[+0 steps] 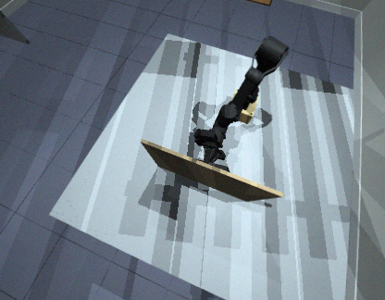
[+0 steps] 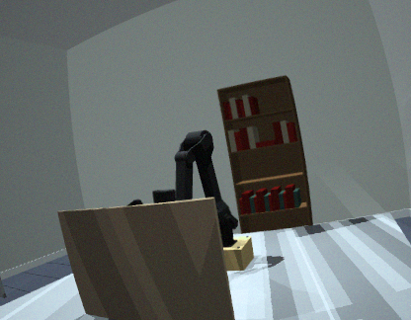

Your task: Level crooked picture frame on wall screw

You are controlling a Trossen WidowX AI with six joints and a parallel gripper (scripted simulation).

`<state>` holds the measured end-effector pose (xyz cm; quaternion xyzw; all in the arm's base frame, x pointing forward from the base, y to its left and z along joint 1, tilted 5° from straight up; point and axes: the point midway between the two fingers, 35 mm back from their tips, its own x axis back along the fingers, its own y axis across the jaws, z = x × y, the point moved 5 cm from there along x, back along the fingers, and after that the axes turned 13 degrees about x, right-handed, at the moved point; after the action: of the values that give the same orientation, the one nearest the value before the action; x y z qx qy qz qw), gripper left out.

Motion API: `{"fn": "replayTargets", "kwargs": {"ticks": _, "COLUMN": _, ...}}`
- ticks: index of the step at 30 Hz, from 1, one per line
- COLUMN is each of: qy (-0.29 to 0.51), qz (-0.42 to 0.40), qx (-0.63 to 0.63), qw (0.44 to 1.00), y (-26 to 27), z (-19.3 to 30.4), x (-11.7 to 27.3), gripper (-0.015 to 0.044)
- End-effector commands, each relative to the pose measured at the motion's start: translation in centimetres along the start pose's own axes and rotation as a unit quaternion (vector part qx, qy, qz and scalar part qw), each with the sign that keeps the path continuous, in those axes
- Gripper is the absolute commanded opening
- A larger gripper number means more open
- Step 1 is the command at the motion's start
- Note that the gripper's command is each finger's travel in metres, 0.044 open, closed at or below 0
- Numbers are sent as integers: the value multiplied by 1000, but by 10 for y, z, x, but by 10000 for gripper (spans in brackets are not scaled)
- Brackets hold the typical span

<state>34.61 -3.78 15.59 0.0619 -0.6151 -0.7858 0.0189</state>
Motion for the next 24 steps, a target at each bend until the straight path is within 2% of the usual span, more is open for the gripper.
{"fn": "replayTargets", "kwargs": {"ticks": 1, "qy": -1, "qz": -2, "qx": 1, "qw": 1000, "y": 1, "z": 0, "x": -1, "gripper": 0}}
{"fn": "replayTargets", "kwargs": {"ticks": 24, "qy": -1, "qz": -2, "qx": 1, "qw": 1000, "y": 6, "z": -1, "x": 0, "gripper": 0}}
